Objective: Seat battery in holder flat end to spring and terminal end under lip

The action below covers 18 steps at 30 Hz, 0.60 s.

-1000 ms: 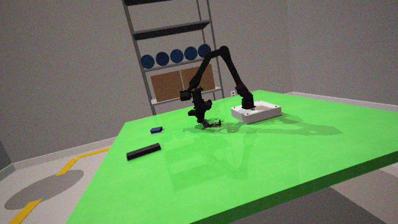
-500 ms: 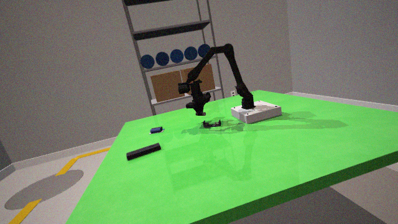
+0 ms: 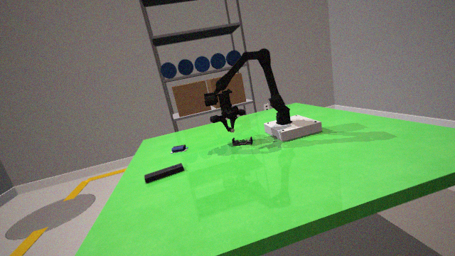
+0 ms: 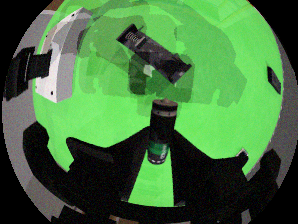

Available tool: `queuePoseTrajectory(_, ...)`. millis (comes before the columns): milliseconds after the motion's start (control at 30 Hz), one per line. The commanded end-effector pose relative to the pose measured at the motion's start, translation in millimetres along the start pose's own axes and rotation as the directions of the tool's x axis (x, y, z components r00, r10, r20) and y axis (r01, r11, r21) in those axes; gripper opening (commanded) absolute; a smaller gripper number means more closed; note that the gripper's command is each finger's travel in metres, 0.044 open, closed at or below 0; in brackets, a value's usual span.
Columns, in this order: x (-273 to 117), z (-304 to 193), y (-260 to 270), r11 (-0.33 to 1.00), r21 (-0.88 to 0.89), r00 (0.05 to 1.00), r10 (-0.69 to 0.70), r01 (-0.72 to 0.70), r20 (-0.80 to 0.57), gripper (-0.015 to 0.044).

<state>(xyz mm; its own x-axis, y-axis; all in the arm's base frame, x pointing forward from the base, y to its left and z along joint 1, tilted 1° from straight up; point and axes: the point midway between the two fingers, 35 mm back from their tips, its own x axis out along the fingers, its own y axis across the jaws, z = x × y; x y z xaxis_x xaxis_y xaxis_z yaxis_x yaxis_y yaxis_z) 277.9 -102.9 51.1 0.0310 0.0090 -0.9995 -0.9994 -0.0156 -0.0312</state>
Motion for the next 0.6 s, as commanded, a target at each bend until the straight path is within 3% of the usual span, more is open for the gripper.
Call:
queuePoseTrajectory(0,-1.8,9.0,1.5,0.98,0.198,1.0,0.003,-0.004,0.001,0.0073)
queuePoseTrajectory(267,-5.3,23.7,2.6,0.854,0.521,1.0,0.004,-0.004,0.002,0.0073)
queuePoseTrajectory(567,-9.0,40.0,4.7,0.59,0.807,1.0,0.004,-0.005,0.004,0.0073)
